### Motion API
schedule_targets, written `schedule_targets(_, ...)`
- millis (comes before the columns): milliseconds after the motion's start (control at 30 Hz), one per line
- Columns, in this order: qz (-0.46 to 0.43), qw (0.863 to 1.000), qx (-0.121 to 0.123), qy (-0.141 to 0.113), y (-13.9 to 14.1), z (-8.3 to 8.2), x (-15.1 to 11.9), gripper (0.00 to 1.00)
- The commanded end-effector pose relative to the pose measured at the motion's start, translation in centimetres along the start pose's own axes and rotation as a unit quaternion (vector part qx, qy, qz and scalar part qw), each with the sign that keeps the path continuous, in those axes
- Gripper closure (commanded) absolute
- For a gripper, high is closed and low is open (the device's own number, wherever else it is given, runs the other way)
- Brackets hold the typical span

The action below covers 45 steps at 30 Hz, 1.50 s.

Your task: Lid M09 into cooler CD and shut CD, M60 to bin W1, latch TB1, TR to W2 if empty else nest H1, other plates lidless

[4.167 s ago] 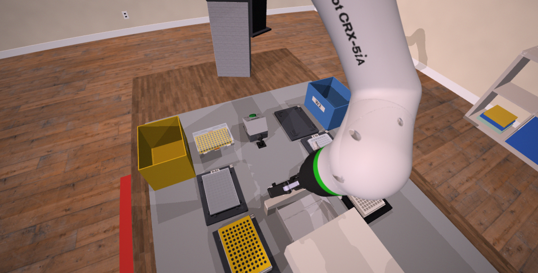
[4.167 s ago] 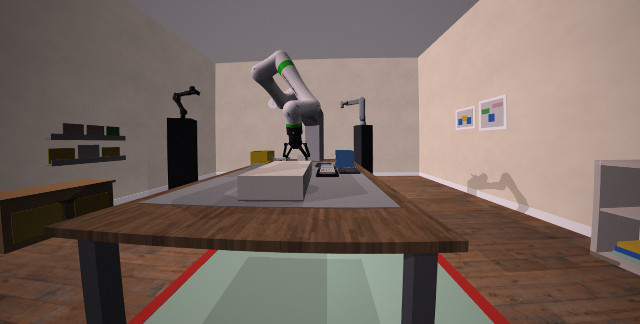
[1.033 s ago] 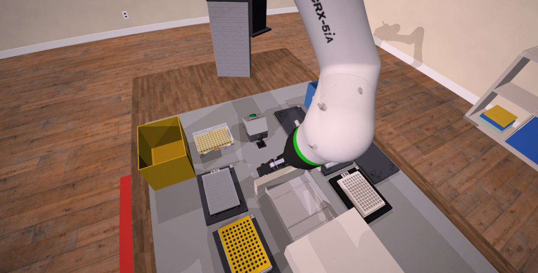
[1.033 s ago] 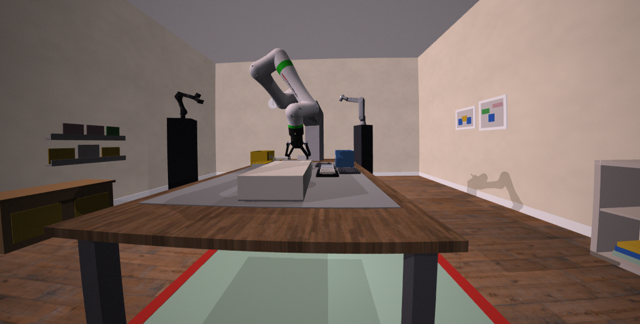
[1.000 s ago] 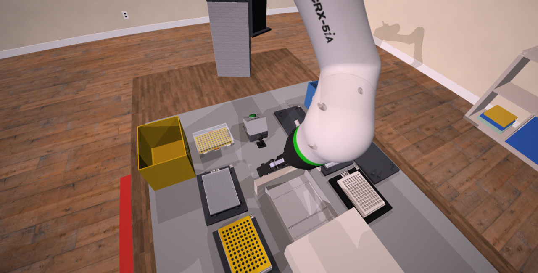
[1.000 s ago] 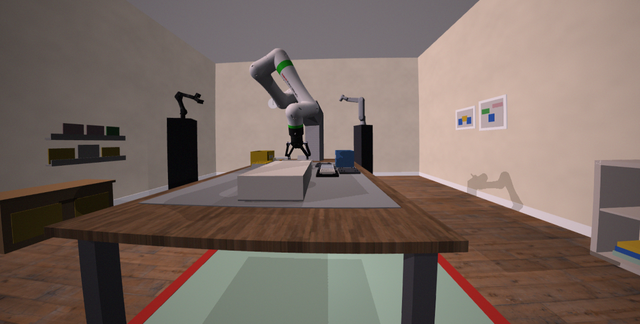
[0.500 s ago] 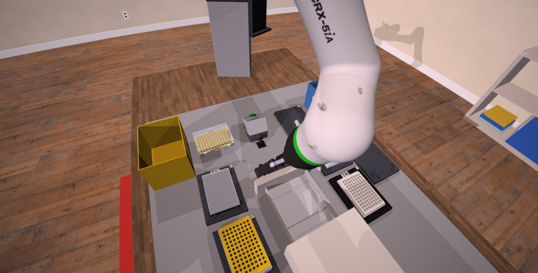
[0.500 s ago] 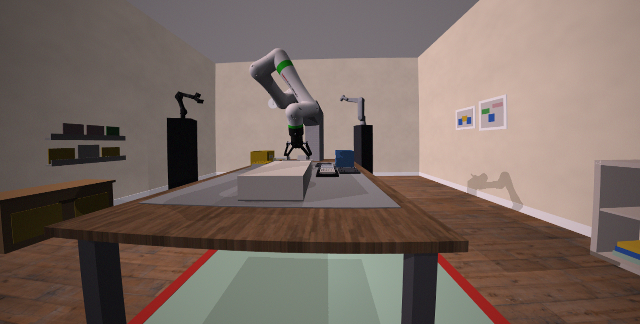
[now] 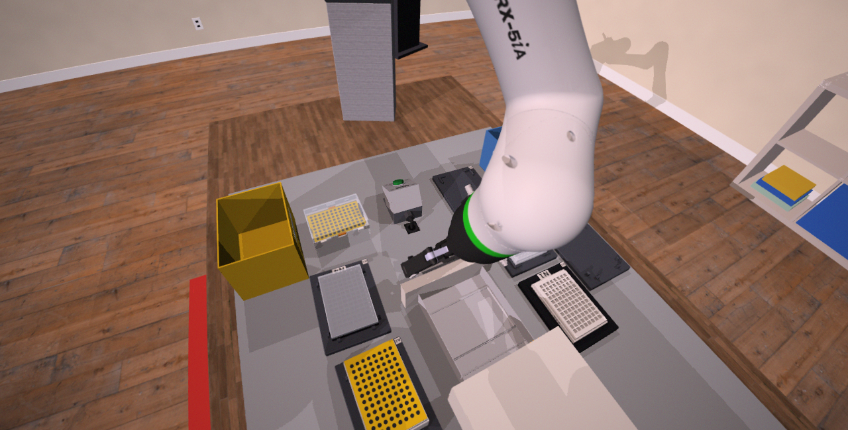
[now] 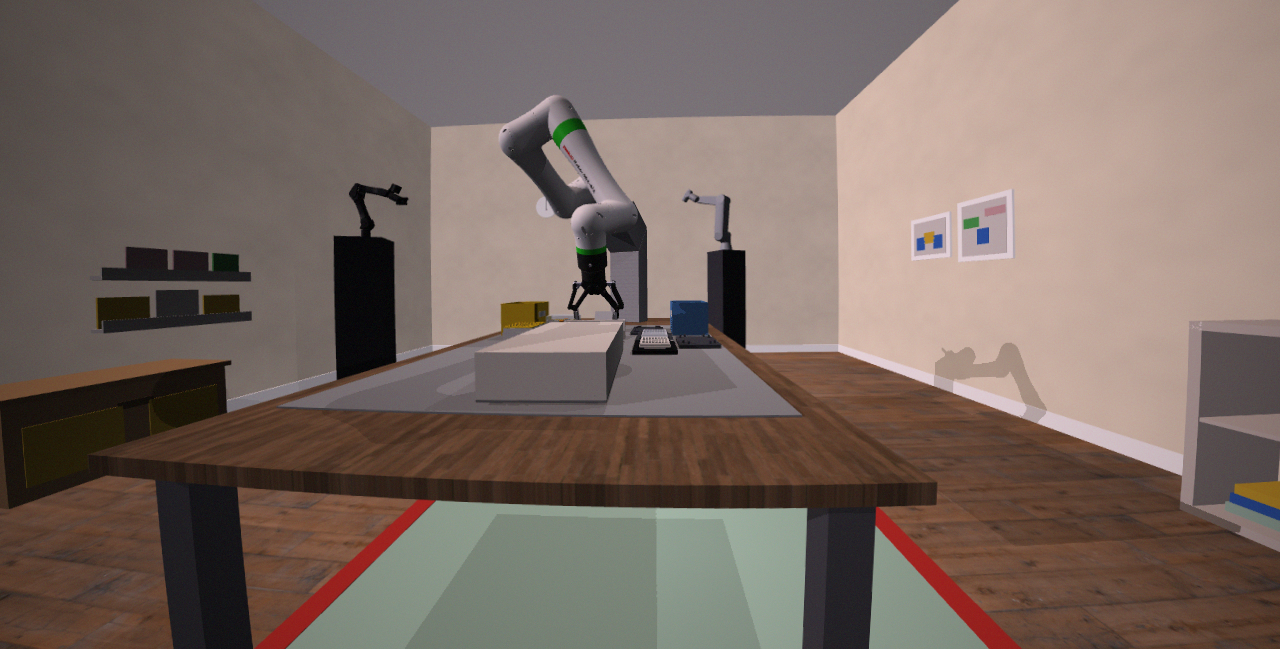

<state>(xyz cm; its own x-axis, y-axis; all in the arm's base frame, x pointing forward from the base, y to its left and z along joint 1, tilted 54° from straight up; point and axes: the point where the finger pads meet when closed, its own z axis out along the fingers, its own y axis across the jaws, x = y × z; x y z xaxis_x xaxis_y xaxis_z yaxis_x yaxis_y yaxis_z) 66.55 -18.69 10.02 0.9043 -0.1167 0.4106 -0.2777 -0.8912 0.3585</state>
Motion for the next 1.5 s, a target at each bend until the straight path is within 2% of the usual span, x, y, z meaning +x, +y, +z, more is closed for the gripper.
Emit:
schedule_targets(0,0.0,1.0,0.0,0.0,0.0,-0.5,-0.2,0.13)
schedule_targets(1467,0.0,1.0,0.0,0.0,0.0,-5.1,-2.4,0.13)
